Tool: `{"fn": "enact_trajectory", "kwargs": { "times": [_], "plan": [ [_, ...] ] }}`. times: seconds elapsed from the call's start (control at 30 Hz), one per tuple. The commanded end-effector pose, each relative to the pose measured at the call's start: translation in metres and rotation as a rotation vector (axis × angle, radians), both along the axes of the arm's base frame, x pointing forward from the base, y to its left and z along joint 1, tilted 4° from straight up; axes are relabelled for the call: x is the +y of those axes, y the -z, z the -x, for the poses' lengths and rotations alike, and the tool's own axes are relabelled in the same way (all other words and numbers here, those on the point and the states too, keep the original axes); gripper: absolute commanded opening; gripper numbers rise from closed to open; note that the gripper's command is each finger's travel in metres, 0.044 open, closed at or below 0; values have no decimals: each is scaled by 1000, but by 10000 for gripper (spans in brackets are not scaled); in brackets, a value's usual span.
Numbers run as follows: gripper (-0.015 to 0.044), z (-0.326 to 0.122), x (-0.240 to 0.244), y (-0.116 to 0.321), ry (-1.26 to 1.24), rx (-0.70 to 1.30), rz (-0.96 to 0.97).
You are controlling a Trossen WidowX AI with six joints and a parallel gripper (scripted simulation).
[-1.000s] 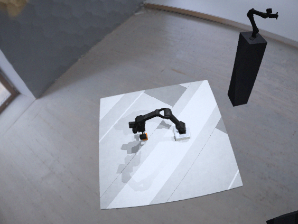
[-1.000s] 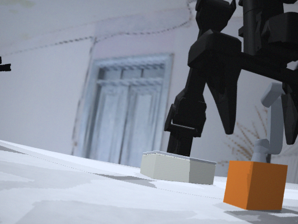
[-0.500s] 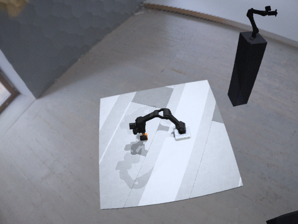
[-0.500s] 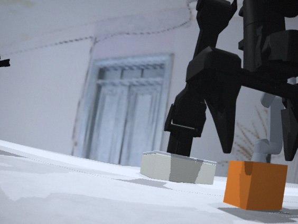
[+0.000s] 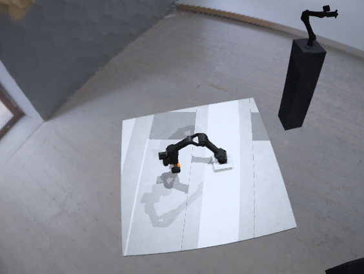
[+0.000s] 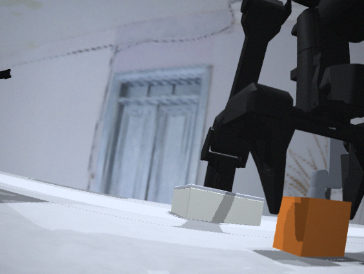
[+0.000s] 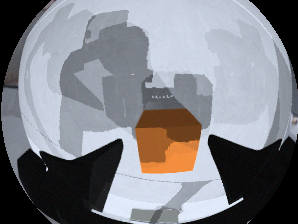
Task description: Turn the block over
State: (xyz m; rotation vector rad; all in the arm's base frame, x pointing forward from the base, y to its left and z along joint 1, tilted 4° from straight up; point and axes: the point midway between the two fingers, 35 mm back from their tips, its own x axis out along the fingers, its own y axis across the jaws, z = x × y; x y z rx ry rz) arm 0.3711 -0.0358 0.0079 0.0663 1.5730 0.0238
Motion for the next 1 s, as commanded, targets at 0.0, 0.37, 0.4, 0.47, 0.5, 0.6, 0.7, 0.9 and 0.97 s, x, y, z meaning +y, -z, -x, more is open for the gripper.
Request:
{"fn": "enact_trajectory", "kwargs": {
  "times": [0.0, 0.37, 0.4, 0.47, 0.5, 0.6, 0.7, 0.9, 0.97],
  "plan": [
    [361, 2, 0, 5, 3, 9, 2],
    [190, 2, 0, 5, 3, 9, 2],
    [183, 2, 0, 5, 3, 9, 2],
    [170, 2, 0, 5, 3, 9, 2],
    [163, 2, 0, 5, 3, 9, 2],
    [143, 2, 0, 5, 3, 9, 2],
    [123, 2, 0, 5, 3, 9, 2],
    [25, 2, -1, -6, 3, 9, 2],
    [0, 2, -1, -20, 3, 9, 2]
  ]
}}
